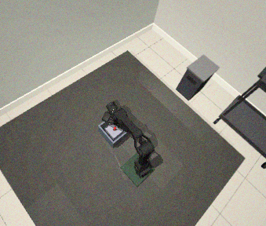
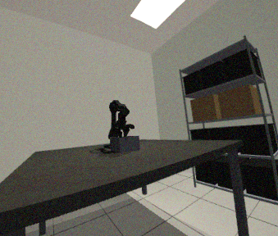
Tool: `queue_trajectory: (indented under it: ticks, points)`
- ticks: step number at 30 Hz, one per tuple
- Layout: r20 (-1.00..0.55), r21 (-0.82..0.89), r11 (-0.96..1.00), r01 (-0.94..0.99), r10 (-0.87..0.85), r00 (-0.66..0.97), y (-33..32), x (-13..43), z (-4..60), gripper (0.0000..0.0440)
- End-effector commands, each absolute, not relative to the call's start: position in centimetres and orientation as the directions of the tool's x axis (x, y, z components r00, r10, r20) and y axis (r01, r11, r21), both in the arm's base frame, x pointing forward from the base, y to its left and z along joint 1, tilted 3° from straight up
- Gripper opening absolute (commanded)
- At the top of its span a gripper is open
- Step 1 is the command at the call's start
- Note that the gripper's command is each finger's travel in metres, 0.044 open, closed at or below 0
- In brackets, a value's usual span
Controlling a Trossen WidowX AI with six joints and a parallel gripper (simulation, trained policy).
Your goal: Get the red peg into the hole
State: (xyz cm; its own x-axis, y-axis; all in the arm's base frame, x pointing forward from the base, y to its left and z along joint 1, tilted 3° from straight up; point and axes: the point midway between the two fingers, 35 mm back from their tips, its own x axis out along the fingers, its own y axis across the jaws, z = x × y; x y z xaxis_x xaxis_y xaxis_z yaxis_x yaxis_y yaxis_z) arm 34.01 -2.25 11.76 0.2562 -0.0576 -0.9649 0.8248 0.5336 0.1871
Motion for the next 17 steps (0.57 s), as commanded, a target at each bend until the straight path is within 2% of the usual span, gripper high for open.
queue_trajectory:
  ticks: [1, 17]
  points:
    - [-0.967, 0.181, 0.539, 0.823, -0.056, 0.25, -2.8, 34.5, 12.0, 0.0161]
    - [-0.979, 0.129, 0.531, 0.837, -0.067, 0.193, -5.5, 35.4, 12.0, 0.0168]
